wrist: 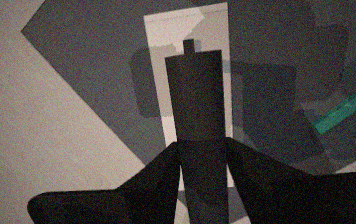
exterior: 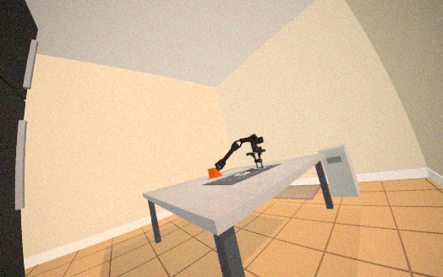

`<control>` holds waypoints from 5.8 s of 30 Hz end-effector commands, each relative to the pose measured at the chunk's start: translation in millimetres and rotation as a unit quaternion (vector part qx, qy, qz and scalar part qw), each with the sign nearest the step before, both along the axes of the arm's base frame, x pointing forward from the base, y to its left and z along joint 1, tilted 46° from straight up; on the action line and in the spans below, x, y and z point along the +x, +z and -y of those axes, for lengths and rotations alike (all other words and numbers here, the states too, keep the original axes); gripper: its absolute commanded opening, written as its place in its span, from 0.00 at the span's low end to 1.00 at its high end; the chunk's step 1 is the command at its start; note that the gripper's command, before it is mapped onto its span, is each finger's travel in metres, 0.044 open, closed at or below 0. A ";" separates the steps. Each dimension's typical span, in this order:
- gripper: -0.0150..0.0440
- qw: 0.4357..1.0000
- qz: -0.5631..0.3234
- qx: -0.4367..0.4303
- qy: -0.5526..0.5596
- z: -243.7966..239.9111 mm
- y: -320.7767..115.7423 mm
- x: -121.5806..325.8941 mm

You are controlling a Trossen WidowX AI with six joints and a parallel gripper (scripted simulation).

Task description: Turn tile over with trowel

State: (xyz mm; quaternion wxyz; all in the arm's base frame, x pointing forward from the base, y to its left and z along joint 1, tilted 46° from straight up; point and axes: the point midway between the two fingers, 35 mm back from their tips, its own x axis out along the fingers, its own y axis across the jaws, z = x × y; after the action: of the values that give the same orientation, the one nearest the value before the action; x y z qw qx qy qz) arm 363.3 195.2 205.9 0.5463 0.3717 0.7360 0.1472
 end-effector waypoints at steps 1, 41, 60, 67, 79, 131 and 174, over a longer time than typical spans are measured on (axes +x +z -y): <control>0.47 0.998 -0.043 -0.007 -0.037 -2.0 -0.5 -1.5; 0.71 0.949 -0.225 -0.041 -0.215 -2.0 -0.5 -1.5; 0.71 0.936 -0.241 -0.033 -0.253 28.6 27.1 2.0; 0.71 0.966 -0.167 -0.022 -0.198 31.7 32.1 5.4; 0.71 0.964 -0.175 -0.025 -0.198 24.5 25.2 4.9; 0.47 0.956 -0.211 -0.038 -0.202 -1.9 -0.9 -0.3; 0.71 0.766 -0.458 -0.084 -0.444 -1.8 -0.9 -0.3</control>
State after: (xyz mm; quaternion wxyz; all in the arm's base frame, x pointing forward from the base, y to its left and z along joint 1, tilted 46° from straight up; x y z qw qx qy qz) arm 363.4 196.5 205.1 0.1808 0.6335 0.6609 -0.3595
